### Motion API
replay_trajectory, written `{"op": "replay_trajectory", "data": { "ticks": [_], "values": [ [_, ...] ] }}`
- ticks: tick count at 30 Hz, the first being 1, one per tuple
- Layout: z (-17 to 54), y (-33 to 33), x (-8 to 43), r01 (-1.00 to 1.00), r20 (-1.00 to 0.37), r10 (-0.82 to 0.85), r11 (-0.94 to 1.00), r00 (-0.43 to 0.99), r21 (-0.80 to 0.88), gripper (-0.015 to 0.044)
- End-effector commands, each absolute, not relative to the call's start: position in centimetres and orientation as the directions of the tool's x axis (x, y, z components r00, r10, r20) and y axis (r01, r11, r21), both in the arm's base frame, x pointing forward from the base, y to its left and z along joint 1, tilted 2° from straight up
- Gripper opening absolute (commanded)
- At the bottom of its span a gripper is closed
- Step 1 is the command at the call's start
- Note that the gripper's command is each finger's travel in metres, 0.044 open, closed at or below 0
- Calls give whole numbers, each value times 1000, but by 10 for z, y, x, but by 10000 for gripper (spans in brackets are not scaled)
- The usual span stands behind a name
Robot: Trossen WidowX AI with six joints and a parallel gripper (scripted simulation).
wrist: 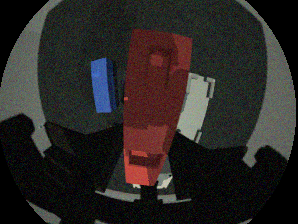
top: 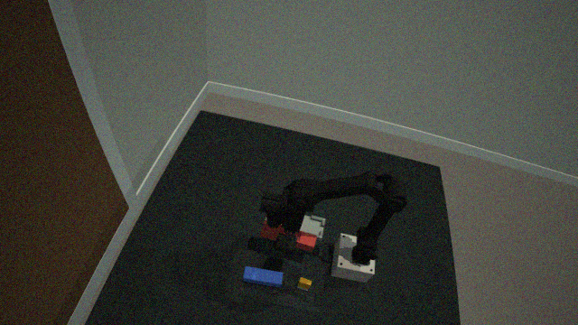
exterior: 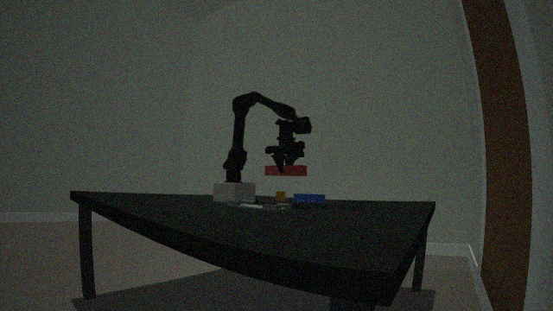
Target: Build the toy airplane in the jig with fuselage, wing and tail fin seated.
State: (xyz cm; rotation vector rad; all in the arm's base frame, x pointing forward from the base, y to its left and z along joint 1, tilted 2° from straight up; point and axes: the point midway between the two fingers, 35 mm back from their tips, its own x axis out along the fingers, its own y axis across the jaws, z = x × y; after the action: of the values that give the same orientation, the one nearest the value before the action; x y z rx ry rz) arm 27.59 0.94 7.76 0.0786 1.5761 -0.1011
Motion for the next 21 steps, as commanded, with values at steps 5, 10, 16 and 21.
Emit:
{"op": "replay_trajectory", "data": {
  "ticks": [5, 10, 16, 21],
  "values": [
    [68, -14, 278, 103, -1000, -17, 994, -7, -18, 0],
    [61, -29, 278, 95, -1000, -18, 995, -7, -19, 0],
    [53, -47, 277, 84, -1000, -20, 996, -7, -20, 0],
    [46, -62, 275, 76, -1000, -21, 997, -7, -22, 0]
  ]
}}
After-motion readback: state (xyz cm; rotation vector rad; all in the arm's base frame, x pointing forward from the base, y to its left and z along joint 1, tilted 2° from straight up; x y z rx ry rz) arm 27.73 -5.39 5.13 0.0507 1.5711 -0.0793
